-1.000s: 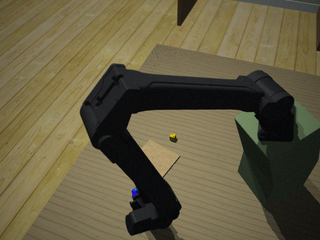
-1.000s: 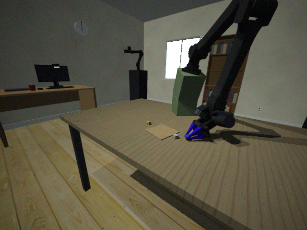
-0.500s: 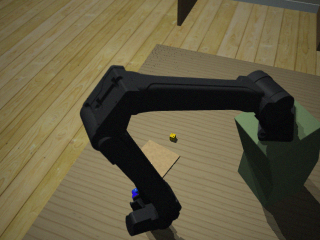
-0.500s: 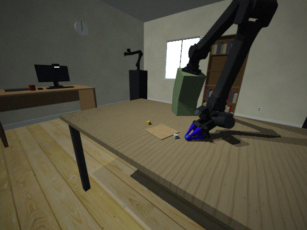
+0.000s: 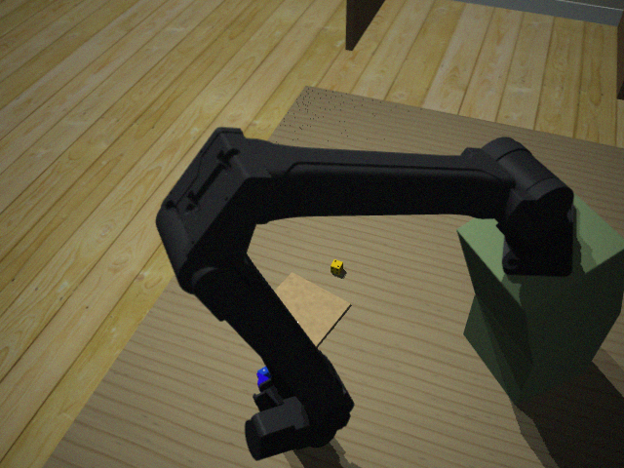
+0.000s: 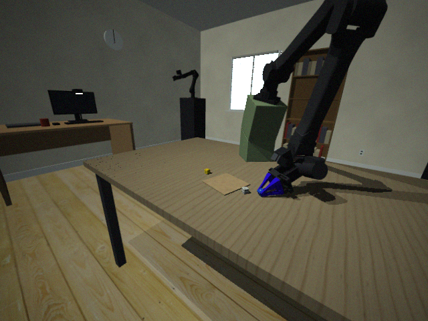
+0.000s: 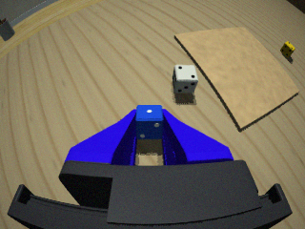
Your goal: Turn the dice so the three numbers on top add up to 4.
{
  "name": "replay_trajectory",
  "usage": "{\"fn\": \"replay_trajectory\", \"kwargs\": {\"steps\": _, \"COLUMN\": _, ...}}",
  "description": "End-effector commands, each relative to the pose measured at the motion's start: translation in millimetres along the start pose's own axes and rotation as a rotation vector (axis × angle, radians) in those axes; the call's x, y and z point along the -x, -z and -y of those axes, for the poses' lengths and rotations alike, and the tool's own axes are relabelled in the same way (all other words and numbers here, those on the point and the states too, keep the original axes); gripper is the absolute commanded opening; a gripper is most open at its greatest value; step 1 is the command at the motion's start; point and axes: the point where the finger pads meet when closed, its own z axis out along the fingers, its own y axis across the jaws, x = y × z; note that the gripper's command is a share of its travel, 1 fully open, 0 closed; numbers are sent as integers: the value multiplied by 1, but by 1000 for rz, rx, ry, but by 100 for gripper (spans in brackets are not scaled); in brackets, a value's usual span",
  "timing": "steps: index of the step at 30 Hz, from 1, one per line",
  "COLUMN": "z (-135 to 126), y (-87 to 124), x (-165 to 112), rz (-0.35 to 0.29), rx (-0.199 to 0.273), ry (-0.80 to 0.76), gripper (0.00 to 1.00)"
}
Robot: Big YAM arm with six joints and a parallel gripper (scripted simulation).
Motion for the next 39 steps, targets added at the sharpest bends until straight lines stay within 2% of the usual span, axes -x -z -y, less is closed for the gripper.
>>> {"fn": "replay_trajectory", "kwargs": {"steps": 1, "z": -3, "y": -4, "x": 5, "rz": 9, "rx": 1, "ry": -12, "gripper": 15}}
{"fn": "replay_trajectory", "kwargs": {"steps": 39, "z": -2, "y": -6, "x": 2, "rz": 8, "rx": 0, "ry": -10, "gripper": 15}}
